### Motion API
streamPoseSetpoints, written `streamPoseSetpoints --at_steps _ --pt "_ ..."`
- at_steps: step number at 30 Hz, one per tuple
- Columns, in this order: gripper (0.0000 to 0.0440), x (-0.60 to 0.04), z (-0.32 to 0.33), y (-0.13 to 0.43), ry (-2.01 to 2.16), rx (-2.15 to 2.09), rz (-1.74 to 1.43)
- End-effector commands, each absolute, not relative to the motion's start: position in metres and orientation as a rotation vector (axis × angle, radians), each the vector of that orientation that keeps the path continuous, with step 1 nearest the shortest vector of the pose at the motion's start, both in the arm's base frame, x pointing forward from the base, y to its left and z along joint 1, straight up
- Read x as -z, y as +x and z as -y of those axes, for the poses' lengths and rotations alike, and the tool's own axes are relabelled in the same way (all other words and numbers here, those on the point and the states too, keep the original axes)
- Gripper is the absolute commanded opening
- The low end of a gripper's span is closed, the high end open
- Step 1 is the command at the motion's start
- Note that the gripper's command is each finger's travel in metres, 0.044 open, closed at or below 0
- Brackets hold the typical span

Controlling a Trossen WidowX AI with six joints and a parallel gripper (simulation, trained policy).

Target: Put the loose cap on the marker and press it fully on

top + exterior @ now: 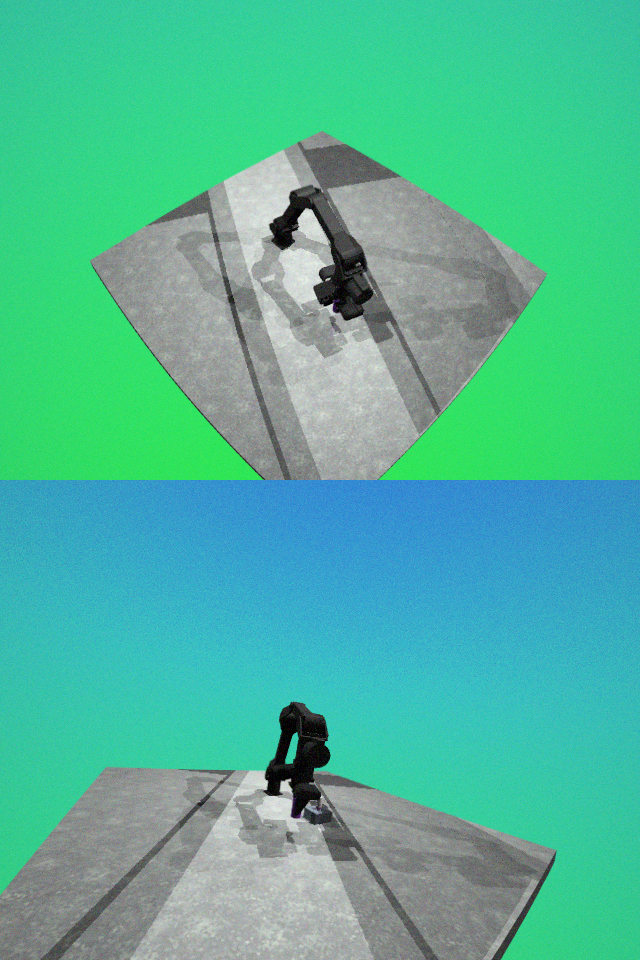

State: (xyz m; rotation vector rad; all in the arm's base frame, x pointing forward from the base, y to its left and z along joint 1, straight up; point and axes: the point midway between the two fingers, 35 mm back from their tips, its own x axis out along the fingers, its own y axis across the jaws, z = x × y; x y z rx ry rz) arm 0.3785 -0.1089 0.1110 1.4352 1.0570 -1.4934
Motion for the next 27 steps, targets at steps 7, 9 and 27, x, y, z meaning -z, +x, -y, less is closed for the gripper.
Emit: streamPoseSetpoints --at_steps 7,9,27 --pt "0.0057 -0.138 0.070 0.377 1.416 1.438 -1.086" --pt "0.0053 -0.142 0.061 0.376 1.410 1.432 -1.095" --pt "0.0010 -0.168 -0.014 0.346 1.329 1.389 -1.188"
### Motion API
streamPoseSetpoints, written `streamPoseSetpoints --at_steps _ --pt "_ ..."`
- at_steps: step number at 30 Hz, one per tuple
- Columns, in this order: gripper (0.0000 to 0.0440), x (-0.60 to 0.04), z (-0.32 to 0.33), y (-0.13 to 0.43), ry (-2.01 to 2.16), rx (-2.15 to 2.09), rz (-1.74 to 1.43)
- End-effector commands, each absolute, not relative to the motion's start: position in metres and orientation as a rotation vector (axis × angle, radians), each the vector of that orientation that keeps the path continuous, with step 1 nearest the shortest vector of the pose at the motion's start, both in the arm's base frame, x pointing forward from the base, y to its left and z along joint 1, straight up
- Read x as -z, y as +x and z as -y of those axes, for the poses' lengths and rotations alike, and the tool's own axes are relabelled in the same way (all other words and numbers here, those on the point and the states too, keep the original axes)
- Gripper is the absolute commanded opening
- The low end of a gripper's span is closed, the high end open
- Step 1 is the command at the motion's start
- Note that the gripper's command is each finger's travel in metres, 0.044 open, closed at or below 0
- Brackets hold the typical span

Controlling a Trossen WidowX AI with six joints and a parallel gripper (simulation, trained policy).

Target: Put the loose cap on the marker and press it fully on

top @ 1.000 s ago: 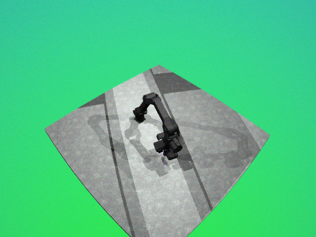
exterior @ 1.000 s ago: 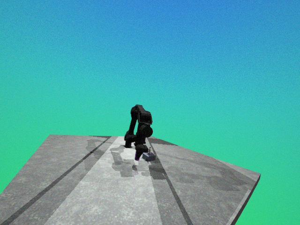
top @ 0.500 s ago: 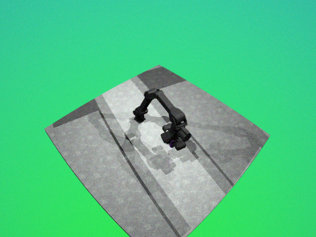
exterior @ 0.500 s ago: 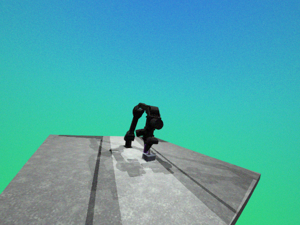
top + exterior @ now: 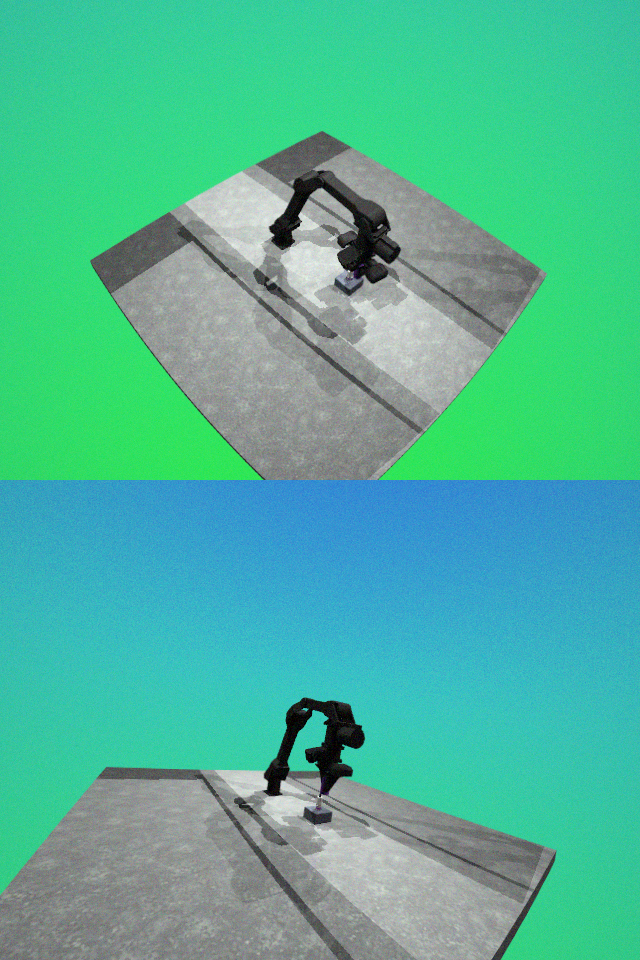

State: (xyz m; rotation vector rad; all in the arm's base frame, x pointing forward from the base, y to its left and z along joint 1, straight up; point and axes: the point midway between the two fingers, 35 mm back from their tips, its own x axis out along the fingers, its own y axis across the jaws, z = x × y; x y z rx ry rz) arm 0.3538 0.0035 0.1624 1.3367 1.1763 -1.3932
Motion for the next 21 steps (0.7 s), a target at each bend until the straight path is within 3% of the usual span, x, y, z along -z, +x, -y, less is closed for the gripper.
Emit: streamPoseSetpoints --at_steps 1,21 --pt "0.0008 -0.169 -0.016 0.344 1.324 1.388 -1.192" --pt "0.0000 -0.166 -0.027 0.315 1.279 1.392 -1.231"
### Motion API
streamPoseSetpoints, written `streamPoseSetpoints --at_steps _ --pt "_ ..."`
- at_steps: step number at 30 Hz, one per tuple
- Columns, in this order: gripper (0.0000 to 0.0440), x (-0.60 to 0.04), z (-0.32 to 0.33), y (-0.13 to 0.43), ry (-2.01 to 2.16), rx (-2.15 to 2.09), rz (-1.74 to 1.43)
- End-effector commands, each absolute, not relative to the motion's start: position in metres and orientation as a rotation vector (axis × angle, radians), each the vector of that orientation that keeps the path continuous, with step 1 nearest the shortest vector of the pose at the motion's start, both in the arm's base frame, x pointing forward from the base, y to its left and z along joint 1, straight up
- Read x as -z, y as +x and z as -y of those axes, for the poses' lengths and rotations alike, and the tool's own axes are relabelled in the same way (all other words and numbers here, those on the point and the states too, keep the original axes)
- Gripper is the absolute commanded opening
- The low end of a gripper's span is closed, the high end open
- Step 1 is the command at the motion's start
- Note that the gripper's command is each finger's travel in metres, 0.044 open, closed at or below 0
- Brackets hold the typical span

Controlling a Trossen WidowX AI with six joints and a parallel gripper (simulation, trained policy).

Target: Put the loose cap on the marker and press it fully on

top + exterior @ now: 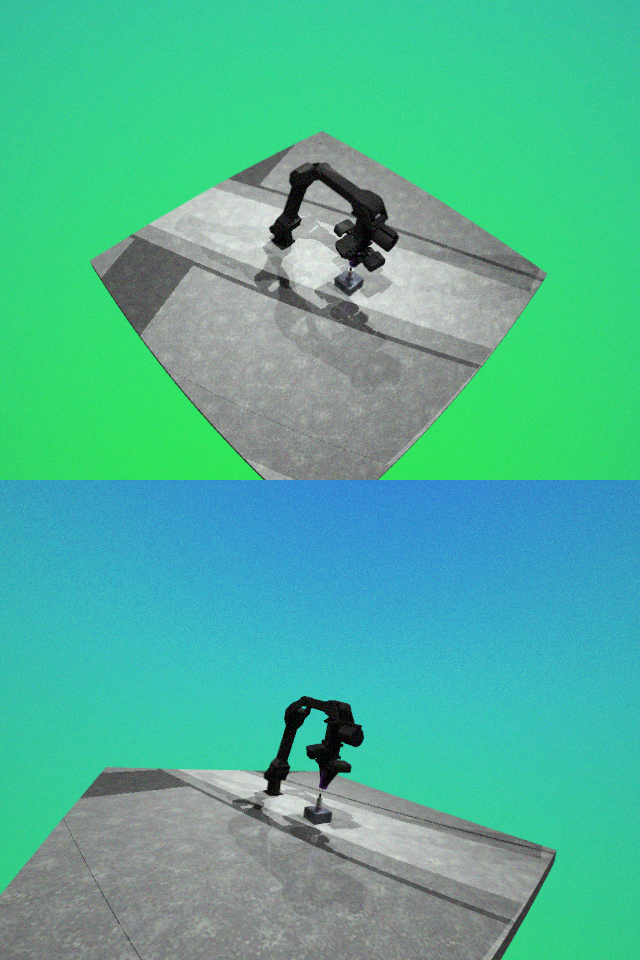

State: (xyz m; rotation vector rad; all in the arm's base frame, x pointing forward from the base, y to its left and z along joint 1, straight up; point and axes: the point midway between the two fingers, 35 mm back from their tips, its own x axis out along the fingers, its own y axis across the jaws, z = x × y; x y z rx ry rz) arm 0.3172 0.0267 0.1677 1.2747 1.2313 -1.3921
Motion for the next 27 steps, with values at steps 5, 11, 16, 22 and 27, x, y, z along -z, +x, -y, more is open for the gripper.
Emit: streamPoseSetpoints --at_steps 5,11,16,22,27 --pt "0.0000 -0.158 -0.026 0.313 1.274 1.396 -1.234" --pt "0.0000 -0.150 -0.026 0.311 1.269 1.398 -1.236" --pt "0.0000 -0.142 -0.026 0.309 1.263 1.398 -1.237" --pt "0.0000 -0.130 -0.025 0.307 1.251 1.397 -1.257" --pt "0.0000 -0.118 -0.026 0.305 1.239 1.393 -1.280"
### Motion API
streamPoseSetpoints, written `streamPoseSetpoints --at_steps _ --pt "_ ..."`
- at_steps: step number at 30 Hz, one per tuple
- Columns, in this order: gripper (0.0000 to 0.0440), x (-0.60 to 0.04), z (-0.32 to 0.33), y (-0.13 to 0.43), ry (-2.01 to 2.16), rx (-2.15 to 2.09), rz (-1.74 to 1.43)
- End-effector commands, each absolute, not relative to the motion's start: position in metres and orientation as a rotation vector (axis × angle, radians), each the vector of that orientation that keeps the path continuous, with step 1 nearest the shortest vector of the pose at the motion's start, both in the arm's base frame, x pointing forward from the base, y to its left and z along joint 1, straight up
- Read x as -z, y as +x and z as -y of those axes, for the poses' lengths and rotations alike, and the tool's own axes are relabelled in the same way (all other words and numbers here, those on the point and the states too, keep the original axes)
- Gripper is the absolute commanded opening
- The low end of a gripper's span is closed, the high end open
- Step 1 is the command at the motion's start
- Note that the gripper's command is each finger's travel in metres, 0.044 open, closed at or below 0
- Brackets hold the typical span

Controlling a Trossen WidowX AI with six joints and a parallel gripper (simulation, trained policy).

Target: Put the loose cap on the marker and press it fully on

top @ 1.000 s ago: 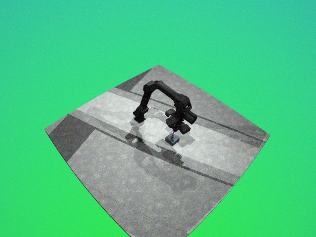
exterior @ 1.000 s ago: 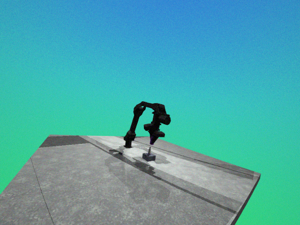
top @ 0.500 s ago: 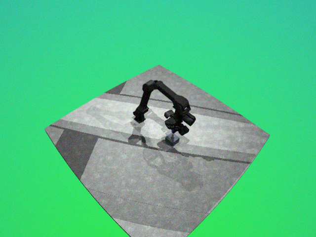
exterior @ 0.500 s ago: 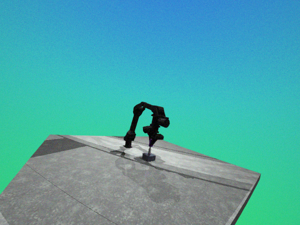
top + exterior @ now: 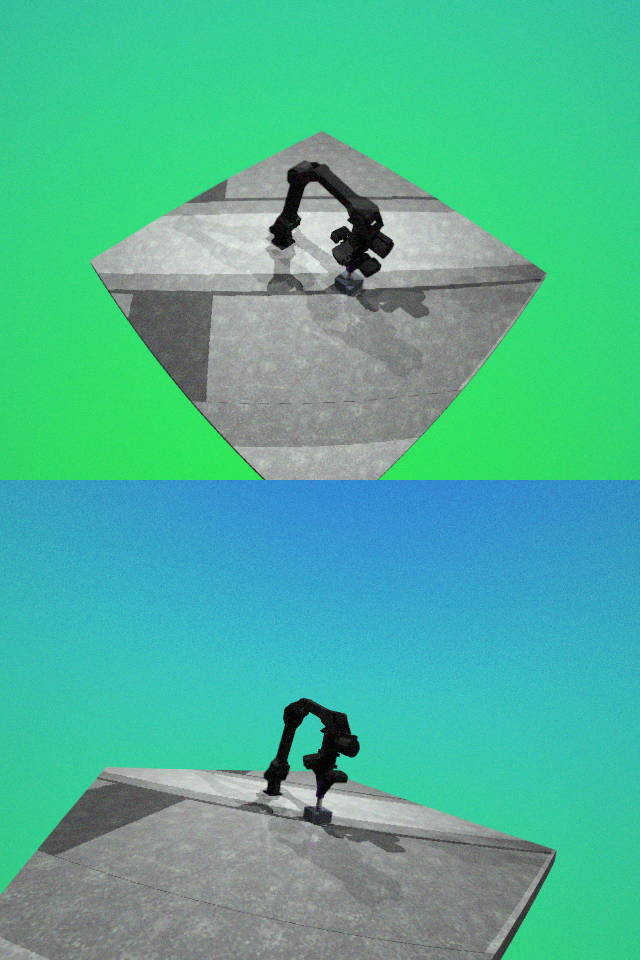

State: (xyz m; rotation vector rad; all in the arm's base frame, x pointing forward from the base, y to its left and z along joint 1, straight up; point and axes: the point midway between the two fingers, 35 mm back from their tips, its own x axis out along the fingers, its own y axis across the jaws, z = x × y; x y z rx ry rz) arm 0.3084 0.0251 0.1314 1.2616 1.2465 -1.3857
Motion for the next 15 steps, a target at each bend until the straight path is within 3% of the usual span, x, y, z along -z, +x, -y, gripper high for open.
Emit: streamPoseSetpoints --at_steps 1,15 --pt "0.0000 -0.115 -0.026 0.304 1.236 1.393 -1.284" --pt "0.0003 -0.086 -0.026 0.300 1.193 1.359 -1.323"
